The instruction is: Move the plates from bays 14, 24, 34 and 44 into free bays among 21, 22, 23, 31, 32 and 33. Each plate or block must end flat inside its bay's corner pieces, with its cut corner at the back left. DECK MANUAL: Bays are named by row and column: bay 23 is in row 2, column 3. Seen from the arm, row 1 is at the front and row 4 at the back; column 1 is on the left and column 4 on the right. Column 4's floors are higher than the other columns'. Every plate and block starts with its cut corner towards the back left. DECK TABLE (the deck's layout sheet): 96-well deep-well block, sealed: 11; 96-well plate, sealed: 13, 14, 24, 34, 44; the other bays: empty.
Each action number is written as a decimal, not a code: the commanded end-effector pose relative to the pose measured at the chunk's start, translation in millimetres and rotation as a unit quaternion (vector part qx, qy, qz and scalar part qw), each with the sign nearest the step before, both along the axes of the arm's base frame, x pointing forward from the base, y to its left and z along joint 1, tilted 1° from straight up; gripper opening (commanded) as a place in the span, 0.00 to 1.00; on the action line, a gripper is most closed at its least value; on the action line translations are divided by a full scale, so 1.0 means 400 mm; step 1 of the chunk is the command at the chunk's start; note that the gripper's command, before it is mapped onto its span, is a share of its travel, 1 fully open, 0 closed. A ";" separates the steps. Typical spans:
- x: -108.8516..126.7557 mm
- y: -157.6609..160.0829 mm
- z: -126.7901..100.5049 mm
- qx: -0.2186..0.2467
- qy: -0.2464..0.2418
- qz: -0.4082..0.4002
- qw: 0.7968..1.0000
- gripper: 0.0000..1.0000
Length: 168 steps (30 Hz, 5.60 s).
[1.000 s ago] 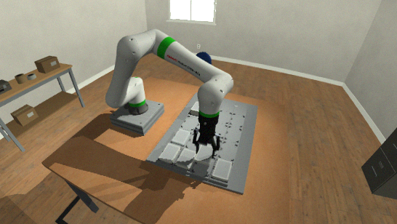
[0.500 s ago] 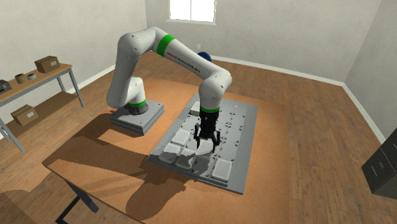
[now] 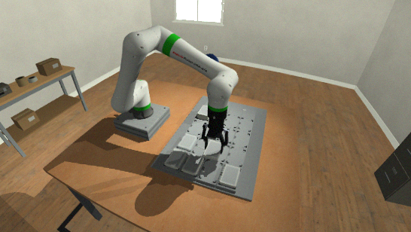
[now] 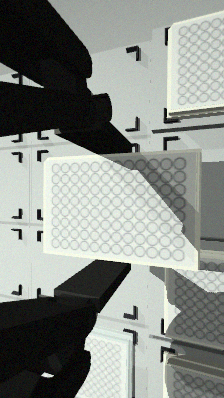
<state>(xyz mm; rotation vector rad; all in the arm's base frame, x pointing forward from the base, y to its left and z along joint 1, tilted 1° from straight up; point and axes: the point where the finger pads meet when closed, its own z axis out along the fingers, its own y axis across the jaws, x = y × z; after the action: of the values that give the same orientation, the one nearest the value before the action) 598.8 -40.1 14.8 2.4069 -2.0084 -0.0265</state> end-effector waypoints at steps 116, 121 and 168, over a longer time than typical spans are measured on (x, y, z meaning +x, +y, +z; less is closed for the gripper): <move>-0.269 0.652 0.011 0.000 -0.001 0.000 1.000 0.10; -0.276 0.670 0.011 0.000 -0.001 0.000 1.000 0.10; -0.385 0.930 0.014 0.000 -0.001 0.000 1.000 0.10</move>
<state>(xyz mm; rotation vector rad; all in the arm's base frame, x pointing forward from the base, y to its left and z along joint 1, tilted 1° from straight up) 446.6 326.1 19.3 2.4068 -2.0084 -0.0257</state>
